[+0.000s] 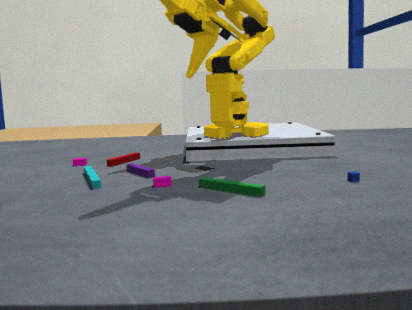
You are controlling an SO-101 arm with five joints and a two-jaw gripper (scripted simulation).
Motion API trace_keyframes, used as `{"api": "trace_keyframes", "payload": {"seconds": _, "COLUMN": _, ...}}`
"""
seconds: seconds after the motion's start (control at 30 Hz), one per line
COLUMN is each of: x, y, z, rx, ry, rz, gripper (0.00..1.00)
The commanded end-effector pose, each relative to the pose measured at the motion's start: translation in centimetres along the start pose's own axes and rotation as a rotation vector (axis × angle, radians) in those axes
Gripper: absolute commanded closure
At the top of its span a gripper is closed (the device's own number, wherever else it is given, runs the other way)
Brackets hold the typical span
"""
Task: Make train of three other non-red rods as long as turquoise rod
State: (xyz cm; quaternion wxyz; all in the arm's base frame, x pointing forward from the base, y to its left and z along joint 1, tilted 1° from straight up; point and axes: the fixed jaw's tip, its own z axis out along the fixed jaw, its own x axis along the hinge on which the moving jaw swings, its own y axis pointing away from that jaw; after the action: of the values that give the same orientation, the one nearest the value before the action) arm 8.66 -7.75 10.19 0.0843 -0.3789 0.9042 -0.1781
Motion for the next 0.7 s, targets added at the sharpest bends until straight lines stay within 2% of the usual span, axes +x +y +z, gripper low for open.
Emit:
{"api": "trace_keyframes", "payload": {"seconds": 0.0, "x": 0.54, "y": 0.23, "z": 0.31, "rx": -0.021, "ry": 0.017, "rz": 0.031, "gripper": 0.0}}
{"api": "trace_keyframes", "payload": {"seconds": 0.67, "x": 0.92, "y": 0.23, "z": 0.3, "rx": -0.02, "ry": 0.029, "rz": 0.061, "gripper": 0.0}}
